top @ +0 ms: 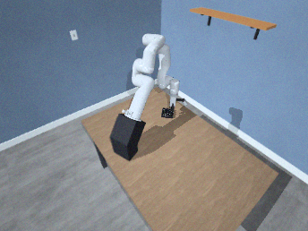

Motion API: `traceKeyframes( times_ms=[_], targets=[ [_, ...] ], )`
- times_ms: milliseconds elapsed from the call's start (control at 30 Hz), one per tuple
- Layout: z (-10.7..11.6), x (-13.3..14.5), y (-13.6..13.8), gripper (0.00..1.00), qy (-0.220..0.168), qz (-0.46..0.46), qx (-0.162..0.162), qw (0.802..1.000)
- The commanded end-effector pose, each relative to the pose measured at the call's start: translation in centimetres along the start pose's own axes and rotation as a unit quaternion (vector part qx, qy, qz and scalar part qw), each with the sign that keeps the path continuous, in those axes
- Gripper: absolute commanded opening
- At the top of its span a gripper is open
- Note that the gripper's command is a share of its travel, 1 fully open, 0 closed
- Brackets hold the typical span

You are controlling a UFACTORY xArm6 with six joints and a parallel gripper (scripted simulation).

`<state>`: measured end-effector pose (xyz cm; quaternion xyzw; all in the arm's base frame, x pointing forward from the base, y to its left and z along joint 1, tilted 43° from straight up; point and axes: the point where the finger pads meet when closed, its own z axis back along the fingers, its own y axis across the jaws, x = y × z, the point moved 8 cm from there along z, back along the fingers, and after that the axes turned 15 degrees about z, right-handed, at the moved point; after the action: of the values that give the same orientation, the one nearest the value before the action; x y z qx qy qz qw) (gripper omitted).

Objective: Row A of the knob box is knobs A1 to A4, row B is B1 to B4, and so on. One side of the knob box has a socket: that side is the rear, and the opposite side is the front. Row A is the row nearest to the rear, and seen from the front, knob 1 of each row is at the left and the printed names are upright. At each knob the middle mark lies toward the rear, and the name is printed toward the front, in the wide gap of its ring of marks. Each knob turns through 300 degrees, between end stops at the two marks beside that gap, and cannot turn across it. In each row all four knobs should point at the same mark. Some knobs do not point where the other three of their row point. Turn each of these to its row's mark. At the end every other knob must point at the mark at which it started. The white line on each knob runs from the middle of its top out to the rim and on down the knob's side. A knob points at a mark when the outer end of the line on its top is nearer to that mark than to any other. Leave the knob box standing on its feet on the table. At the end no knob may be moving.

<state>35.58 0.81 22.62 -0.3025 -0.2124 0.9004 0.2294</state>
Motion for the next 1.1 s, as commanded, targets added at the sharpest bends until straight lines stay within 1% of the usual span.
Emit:
traceKeyframes(
  times_ms=[0,600,1067],
  targets=[
    [0.04,-0.06,-0.04,0.19,0.001,0.000,0.000,1.000],
    [-0.04,-0.06,-0.04,0.19,0.001,0.000,0.000,1.000],
    [-0.78,-0.05,-0.02,0.19,0.001,0.000,-0.001,1.000]
  ],
)
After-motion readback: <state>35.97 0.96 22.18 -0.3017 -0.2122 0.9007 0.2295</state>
